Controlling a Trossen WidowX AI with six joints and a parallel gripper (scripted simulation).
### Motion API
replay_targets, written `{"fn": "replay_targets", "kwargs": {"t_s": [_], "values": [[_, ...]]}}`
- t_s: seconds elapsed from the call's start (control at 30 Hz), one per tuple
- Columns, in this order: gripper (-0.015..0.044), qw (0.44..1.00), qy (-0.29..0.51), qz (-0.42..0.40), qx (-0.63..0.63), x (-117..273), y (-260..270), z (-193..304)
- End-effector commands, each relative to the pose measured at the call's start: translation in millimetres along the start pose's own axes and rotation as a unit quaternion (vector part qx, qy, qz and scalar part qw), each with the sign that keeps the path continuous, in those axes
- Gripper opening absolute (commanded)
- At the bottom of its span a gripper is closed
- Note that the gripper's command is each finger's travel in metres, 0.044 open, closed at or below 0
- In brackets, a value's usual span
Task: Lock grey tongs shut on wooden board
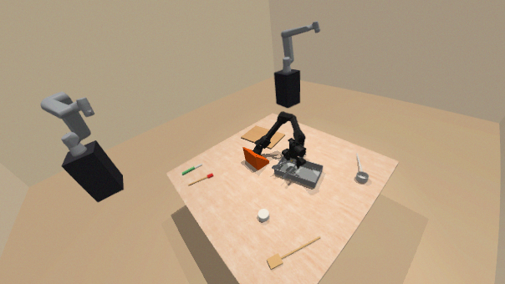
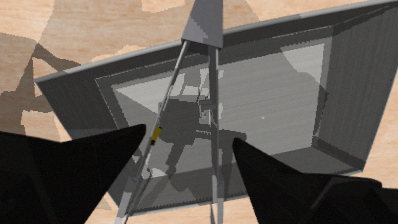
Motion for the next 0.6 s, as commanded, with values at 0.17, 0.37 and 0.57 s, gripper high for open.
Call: {"fn": "replay_targets", "kwargs": {"t_s": [0.17, 0.37, 0.57], "values": [[0.044, 1.0, -0.005, -0.001, -0.003, -15.8, 3.5, -0.5], [0.044, 1.0, -0.006, -0.001, -0.003, -22.7, 4.7, -1.0], [0.0348, 1.0, -0.002, -0.001, 0.0, -19.3, 2.9, -1.3]]}}
Point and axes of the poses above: the point midway between the two fingers, 35 mm back from their tips, its own x axis back along the fingers, its own y axis across the jaws, z = x × y, the point moved 10 cm from there along x, back along the fingers, and after that the axes turned 5 degrees about x, right-handed, at the moved point
